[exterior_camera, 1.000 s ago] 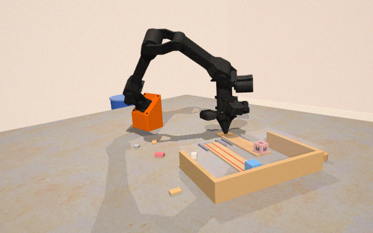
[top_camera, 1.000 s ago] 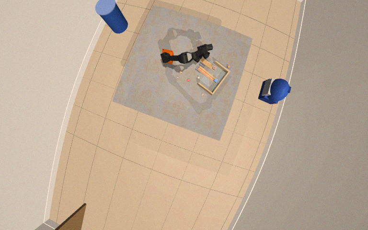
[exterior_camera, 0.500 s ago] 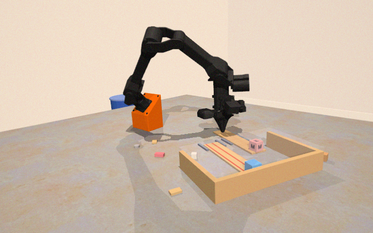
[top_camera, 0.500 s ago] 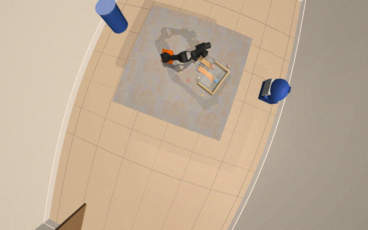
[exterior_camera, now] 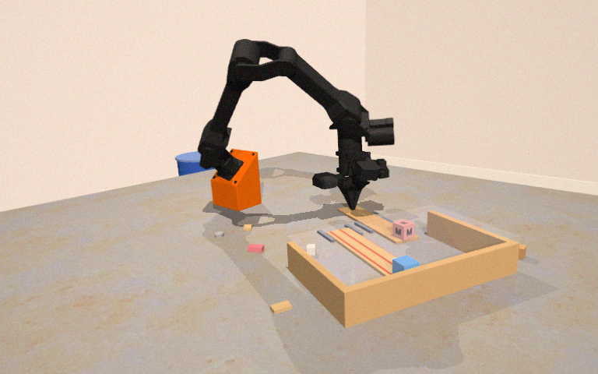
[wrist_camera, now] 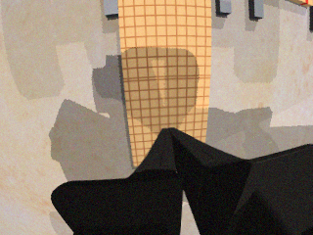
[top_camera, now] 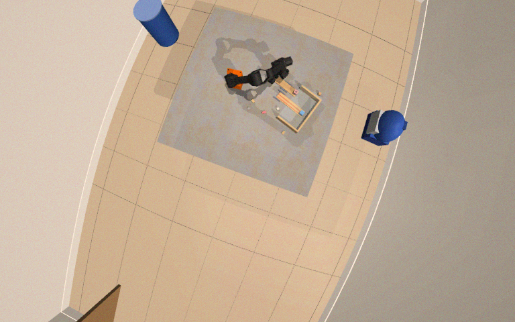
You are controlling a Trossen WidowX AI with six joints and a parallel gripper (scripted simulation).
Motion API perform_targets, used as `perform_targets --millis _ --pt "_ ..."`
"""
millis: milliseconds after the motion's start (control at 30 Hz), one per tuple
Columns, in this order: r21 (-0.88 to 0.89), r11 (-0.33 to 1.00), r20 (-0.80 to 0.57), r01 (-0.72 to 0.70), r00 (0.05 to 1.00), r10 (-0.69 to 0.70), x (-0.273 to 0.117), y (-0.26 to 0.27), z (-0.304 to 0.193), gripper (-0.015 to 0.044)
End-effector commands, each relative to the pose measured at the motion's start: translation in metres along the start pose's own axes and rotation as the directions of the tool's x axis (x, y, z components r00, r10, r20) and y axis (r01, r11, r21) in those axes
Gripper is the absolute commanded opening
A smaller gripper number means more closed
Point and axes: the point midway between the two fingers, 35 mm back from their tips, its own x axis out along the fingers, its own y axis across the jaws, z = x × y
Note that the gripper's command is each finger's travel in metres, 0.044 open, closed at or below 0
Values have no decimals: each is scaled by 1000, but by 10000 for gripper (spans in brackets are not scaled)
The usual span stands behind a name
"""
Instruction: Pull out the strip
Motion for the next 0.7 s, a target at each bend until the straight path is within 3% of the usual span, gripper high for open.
perform_targets --millis 0,667 --pt "-9 1000 -29 8 1000 -8 4 -5 -15 0" --pt "-10 1000 -30 7 1000 -8 4 -4 -44 0"
